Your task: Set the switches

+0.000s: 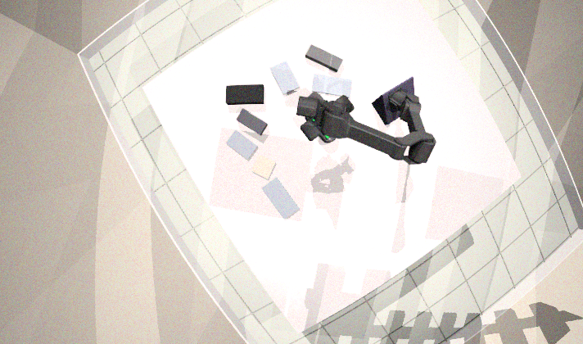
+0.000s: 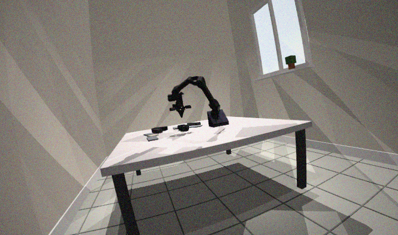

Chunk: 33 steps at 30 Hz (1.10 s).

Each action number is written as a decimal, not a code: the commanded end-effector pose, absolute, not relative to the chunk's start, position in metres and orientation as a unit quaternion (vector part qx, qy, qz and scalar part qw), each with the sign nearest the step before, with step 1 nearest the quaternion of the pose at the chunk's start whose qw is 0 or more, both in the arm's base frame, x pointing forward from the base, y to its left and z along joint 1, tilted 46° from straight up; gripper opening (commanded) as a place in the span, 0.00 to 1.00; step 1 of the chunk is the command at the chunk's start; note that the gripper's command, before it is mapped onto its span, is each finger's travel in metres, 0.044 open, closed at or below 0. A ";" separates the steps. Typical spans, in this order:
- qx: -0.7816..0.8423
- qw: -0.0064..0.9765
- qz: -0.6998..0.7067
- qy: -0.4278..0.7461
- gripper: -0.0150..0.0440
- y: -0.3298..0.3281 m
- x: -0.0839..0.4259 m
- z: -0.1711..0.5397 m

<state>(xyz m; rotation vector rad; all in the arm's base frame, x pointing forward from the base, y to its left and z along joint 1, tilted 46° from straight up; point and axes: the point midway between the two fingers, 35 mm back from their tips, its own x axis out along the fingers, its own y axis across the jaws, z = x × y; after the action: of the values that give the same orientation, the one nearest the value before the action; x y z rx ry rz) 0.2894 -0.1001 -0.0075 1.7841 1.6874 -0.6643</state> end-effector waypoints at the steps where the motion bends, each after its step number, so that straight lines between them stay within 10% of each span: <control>1: 0.669 0.298 -0.249 0.634 0.25 -0.101 0.290 -0.007; 18: 0.670 0.294 -0.250 0.634 1.00 -0.100 0.289 -0.007; 33: 0.667 0.301 -0.238 0.638 0.42 -0.061 0.246 -0.055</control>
<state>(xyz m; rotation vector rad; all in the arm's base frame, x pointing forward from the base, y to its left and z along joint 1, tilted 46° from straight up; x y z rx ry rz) 0.2472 -0.0627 -0.0527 1.7765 1.7152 -0.6522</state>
